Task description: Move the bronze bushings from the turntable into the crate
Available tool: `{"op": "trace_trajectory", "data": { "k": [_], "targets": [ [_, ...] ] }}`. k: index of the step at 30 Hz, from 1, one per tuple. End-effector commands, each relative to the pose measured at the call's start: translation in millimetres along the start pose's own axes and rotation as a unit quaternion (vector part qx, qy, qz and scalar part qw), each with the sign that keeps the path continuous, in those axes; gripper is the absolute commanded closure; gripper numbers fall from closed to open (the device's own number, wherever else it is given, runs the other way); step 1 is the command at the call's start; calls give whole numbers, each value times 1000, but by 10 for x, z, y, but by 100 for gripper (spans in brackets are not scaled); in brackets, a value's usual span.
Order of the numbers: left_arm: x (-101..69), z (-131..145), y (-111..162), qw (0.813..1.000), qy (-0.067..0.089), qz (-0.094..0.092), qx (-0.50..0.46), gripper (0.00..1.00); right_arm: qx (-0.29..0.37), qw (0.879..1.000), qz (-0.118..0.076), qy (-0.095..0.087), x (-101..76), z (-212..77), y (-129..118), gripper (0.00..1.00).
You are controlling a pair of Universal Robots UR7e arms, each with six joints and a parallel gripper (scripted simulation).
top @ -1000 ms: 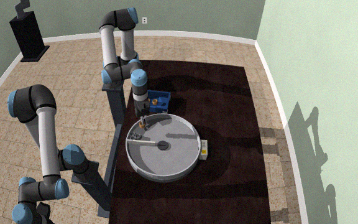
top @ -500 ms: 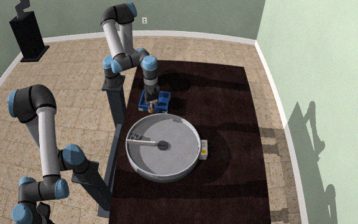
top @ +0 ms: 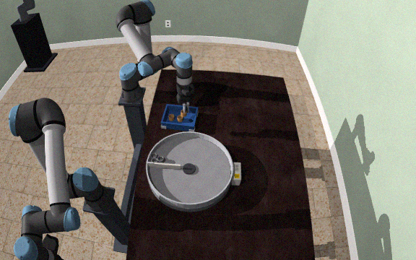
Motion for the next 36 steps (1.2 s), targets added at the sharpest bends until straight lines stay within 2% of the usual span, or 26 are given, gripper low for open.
{"op": "trace_trajectory", "data": {
  "k": [1,14,36],
  "targets": [
    [-12,-141,-115,1000,-1,1,1,100,0,1000,-1,0,-5,1,-3,0],
    [-11,-424,-369,1000,-1,1,1,100,0,1000,-1,0,-5,1,-3,0],
    [-11,-452,-394,1000,-1,1,1,100,0,1000,-1,0,-5,1,-3,0]
  ]
}}
Point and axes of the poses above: on each arm, the point where the finger pads meet when closed, its own x axis out along the fingers, its own z axis across the jaws, y = z × x, the point moved 7 cm from there along -x, back along the fingers, and after that the axes turned 7 degrees about -x, right-handed, at the moved point
